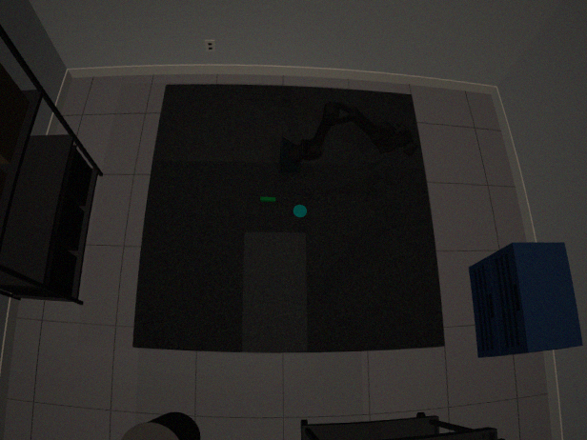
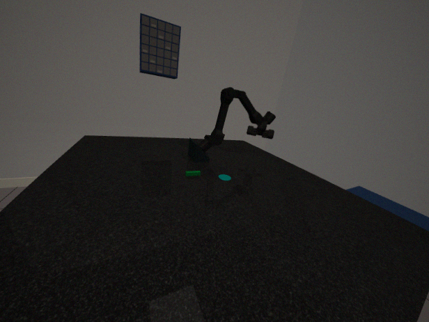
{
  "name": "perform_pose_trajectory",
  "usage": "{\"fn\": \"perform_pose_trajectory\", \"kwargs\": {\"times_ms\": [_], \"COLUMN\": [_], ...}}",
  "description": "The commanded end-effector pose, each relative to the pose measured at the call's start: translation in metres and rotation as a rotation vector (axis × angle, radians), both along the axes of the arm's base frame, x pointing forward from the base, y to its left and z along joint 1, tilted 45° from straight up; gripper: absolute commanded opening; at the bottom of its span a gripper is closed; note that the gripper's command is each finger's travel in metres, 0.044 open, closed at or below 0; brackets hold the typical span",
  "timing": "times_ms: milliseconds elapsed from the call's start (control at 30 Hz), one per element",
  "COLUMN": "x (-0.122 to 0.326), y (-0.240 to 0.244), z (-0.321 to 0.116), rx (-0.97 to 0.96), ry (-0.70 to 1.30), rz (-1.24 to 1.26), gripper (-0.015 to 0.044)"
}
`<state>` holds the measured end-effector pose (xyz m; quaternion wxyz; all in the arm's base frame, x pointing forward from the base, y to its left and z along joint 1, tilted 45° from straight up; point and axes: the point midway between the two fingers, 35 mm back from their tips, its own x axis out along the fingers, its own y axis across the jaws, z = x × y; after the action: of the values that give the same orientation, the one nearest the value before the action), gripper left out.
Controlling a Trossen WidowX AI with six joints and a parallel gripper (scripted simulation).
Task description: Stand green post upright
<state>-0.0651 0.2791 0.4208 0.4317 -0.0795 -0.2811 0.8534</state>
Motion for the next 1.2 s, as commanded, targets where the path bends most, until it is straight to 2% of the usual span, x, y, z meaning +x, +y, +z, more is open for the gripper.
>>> {"fn": "perform_pose_trajectory", "kwargs": {"times_ms": [0,267,533,867,1167], "x": [0.041,0.127,0.217,0.311,0.369], "y": [0.022,0.042,0.033,-0.010,-0.069], "z": [-0.016,-0.048,-0.084,-0.140,-0.196], "rx": [-0.048,-0.156,-0.289,-0.494,-0.697], "ry": [-0.041,-0.111,-0.167,-0.226,-0.253], "rz": [-0.149,-0.414,-0.655,-0.875,-0.983], "gripper": [0.0233,0.0233,0.0233,0.0233,0.0233]}}
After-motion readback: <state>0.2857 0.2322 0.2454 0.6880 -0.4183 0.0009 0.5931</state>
